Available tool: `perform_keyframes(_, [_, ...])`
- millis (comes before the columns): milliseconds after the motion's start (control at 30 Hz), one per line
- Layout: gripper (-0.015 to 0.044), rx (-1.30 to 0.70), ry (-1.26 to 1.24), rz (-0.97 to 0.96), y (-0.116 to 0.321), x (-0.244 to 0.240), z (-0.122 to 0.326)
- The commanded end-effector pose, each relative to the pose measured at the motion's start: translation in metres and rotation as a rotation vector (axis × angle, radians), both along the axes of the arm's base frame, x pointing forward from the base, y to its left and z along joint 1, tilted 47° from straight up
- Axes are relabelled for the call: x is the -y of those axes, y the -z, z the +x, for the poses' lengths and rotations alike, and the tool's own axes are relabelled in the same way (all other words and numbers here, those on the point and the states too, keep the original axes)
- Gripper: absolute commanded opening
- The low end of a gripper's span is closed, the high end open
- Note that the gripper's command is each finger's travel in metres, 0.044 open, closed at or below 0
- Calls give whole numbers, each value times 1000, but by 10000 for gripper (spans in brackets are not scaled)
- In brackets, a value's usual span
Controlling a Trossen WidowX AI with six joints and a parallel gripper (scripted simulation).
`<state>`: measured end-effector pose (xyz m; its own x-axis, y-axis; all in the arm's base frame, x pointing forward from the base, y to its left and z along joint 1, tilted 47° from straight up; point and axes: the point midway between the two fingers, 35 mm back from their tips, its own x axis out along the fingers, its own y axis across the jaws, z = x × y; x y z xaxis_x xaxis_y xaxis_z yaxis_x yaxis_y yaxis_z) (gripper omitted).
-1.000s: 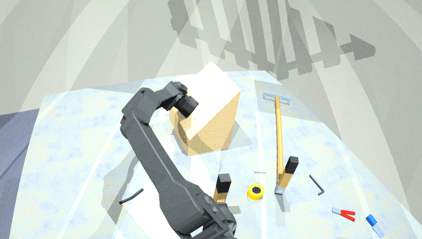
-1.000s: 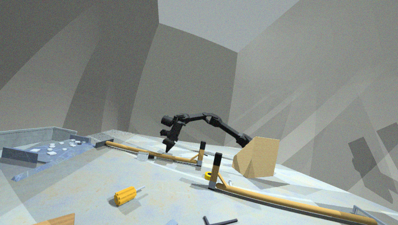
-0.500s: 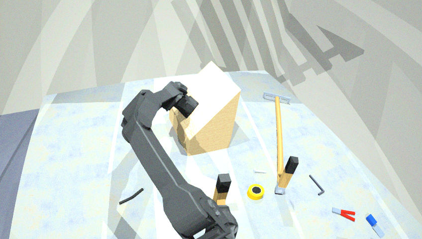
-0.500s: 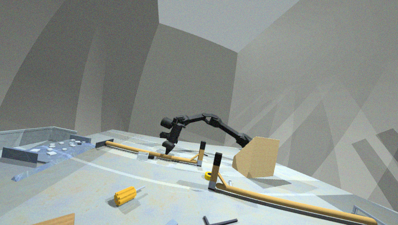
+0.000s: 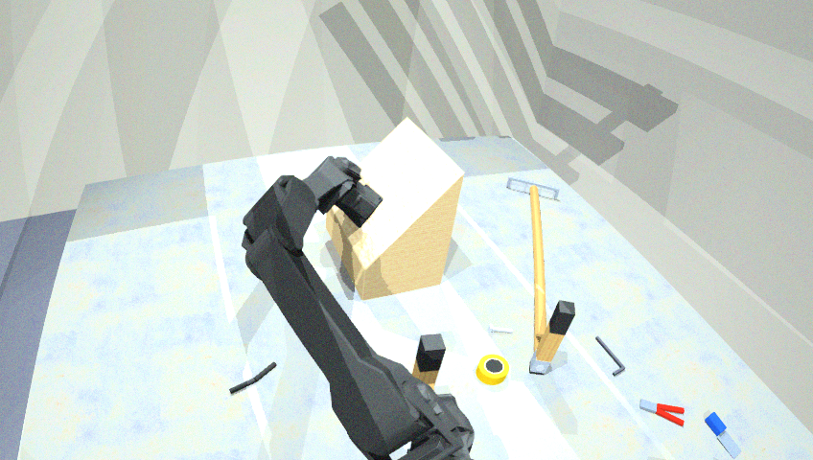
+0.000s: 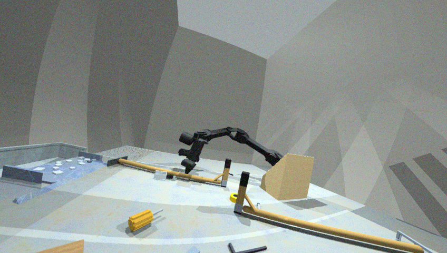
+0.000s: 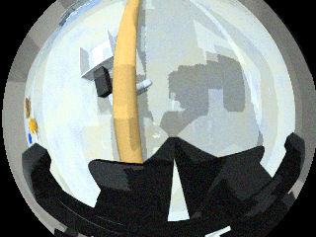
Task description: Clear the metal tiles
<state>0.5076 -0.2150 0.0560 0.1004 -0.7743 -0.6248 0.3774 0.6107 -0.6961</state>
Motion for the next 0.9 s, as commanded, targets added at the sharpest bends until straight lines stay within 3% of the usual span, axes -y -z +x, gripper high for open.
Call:
perform_keyframes(0, [0,2,4,-2,3,-2,2])
perform_keyframes(867, [0,2,4,0,21,-18,11])
